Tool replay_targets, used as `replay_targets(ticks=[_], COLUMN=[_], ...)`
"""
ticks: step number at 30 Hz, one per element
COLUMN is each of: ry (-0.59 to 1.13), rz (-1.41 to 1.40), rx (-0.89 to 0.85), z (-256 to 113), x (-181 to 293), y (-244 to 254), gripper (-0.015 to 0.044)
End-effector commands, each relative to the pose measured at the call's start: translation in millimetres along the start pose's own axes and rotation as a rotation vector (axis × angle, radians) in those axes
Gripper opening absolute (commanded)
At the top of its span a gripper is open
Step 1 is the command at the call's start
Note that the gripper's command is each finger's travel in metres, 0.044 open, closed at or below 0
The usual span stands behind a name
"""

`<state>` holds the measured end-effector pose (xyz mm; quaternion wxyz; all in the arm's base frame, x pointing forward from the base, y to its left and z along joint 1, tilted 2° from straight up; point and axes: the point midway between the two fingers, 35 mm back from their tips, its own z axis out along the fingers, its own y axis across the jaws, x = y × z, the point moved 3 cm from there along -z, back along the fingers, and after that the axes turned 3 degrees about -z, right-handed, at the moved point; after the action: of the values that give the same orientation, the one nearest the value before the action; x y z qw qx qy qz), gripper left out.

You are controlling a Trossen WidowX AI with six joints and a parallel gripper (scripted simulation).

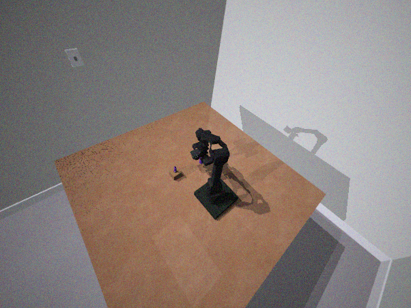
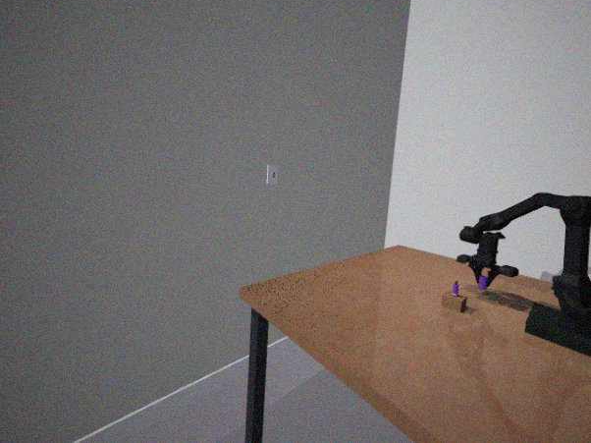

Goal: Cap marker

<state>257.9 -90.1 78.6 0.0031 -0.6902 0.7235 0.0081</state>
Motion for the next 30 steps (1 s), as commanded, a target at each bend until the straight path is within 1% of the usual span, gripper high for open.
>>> replay_targets(ticks=[1, 4, 9, 30], ry=[-0.002, -0.002, -0.002, -0.006], rz=[0.001, 0.001, 0.001, 0.001], rx=[0.007, 0.007, 0.007, 0.010], z=[-12, -20, -23, -44], x=[0, 0, -4, -67], y=[0, 1, -1, -22], gripper=[0.0000, 0.0000, 0.0000, 0.0000])
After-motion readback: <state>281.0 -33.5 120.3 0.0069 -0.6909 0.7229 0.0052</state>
